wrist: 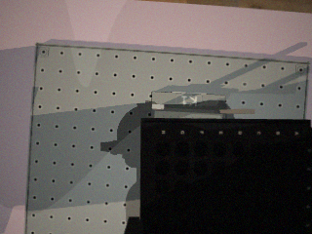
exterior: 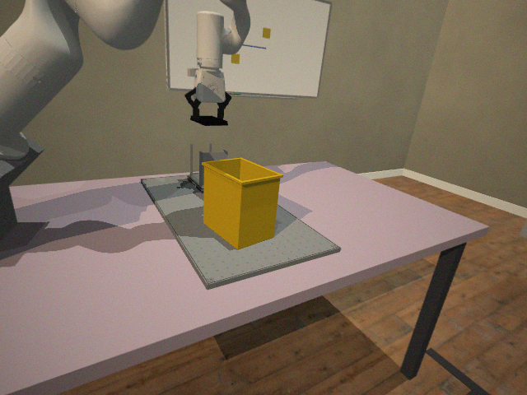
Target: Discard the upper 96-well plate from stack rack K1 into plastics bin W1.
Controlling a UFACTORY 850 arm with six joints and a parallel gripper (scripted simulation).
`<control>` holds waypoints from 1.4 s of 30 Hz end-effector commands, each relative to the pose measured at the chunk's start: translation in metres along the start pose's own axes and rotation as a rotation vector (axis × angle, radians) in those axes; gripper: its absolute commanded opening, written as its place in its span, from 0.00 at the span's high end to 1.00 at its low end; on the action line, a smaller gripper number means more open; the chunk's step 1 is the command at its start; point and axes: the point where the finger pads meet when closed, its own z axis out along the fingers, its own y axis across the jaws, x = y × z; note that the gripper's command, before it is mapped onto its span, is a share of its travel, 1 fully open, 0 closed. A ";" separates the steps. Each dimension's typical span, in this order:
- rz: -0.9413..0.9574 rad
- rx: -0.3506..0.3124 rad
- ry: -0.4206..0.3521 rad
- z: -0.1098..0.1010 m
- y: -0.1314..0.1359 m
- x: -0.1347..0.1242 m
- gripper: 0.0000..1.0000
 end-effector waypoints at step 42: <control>-0.097 0.001 0.001 0.006 -0.026 -0.130 1.00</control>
